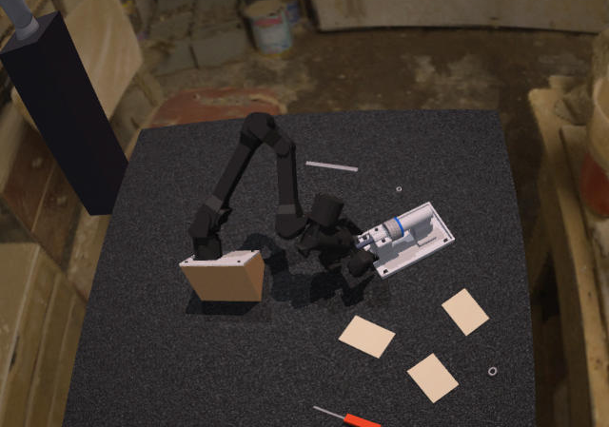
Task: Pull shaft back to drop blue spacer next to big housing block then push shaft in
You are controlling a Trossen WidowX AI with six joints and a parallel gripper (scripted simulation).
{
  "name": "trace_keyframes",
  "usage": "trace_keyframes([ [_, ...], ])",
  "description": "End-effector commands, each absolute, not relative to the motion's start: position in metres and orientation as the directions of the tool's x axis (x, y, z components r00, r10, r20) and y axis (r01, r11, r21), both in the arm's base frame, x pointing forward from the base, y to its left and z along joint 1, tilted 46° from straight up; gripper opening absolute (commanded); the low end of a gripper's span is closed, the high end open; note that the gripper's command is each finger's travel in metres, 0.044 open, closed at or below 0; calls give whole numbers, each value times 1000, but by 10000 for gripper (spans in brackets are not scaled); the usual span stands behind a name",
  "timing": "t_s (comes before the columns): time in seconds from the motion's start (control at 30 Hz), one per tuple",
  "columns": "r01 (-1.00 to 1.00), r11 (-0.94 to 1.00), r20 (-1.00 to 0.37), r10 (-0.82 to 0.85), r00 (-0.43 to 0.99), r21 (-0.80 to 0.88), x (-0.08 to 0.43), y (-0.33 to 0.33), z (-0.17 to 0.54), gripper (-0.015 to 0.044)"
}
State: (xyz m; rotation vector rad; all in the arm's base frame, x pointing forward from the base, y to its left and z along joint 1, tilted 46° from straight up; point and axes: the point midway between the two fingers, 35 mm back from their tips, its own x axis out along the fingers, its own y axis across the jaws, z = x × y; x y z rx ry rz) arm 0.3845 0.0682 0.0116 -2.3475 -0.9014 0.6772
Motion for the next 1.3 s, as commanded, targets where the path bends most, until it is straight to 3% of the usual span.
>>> trace_keyframes([
  [0.0, 442, -638, -260, 710, 655, -630, 386, 67, 11, 440],
  [0.07, 442, -638, -260, 710, 655, -630, 387, 67, 11, 440],
  [0.57, 447, -637, -258, 712, 653, -628, 385, 68, 12, 46],
  [0.8, 446, -637, -258, 712, 653, -629, 385, 68, 12, 0],
  [1.27, 442, -638, -260, 710, 655, -631, 377, 65, 8, 0],
])
